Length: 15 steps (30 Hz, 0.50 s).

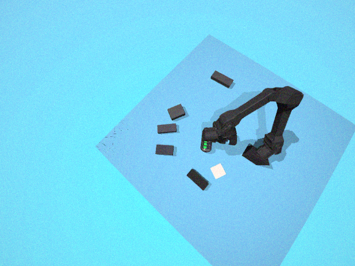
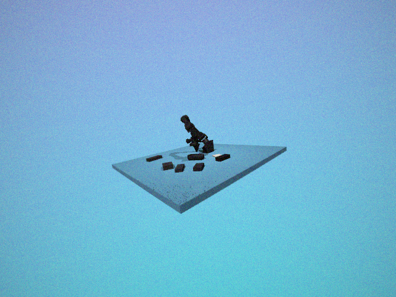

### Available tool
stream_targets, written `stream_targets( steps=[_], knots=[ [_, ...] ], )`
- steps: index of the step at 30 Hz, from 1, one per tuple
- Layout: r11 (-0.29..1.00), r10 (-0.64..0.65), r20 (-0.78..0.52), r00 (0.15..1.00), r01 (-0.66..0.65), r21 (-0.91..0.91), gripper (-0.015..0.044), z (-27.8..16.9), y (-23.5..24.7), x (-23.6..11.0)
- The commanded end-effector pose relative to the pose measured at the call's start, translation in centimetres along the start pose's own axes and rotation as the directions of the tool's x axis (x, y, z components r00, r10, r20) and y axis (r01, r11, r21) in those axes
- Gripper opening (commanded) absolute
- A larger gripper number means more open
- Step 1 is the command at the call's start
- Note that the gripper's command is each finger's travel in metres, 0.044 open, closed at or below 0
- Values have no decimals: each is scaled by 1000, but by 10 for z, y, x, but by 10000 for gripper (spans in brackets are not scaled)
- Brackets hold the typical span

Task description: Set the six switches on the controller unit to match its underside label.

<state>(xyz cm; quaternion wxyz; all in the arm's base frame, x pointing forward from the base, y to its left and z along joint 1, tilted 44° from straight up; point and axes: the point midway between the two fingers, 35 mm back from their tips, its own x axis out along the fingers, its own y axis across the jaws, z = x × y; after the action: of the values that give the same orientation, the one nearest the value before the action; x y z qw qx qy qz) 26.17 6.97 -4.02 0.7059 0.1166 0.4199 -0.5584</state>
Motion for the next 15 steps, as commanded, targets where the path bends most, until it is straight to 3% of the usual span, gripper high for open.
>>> stream_targets(
  steps=[1, 7, 15],
  knots=[
    [1000, 17, -6, 1000, -17, 7, 131, -1, 4, -30],
    [1000, 16, -6, 1000, -16, 7, 289, -1, 2, -45],
    [1000, 16, -6, 1000, -16, 7, 79, -1, 2, -45]
  ],
)
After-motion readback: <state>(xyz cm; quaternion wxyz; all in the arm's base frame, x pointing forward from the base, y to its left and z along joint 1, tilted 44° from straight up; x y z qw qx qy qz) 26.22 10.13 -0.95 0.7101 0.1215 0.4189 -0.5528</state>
